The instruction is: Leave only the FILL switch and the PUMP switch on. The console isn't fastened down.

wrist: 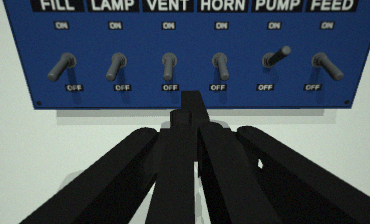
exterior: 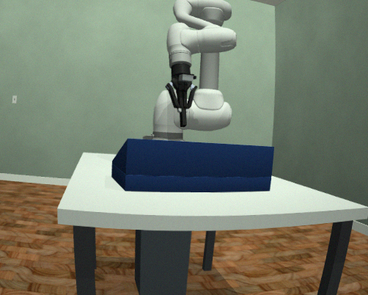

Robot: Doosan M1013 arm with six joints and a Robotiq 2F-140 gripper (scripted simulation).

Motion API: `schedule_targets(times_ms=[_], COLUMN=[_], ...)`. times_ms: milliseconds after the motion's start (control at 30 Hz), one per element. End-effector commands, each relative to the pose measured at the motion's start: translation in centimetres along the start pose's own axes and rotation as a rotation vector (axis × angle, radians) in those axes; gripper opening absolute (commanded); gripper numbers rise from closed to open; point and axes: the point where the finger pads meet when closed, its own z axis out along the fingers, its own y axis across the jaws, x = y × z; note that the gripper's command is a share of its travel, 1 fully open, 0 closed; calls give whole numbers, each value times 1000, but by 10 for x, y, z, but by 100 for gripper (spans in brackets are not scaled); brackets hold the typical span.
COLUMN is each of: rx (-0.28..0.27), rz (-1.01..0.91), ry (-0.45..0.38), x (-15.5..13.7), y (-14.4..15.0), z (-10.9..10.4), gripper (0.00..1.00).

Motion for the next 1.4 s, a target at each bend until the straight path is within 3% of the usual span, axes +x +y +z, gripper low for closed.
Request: schedule_targets(times_ms=[0,433,1367], rx=[-11,-9,-8], rz=[4,1,0], ry=[-6,18,21], x=[-1,-26,-28], y=[-42,-161,-168], z=[0,-5,-6], gripper=[10,10,10])
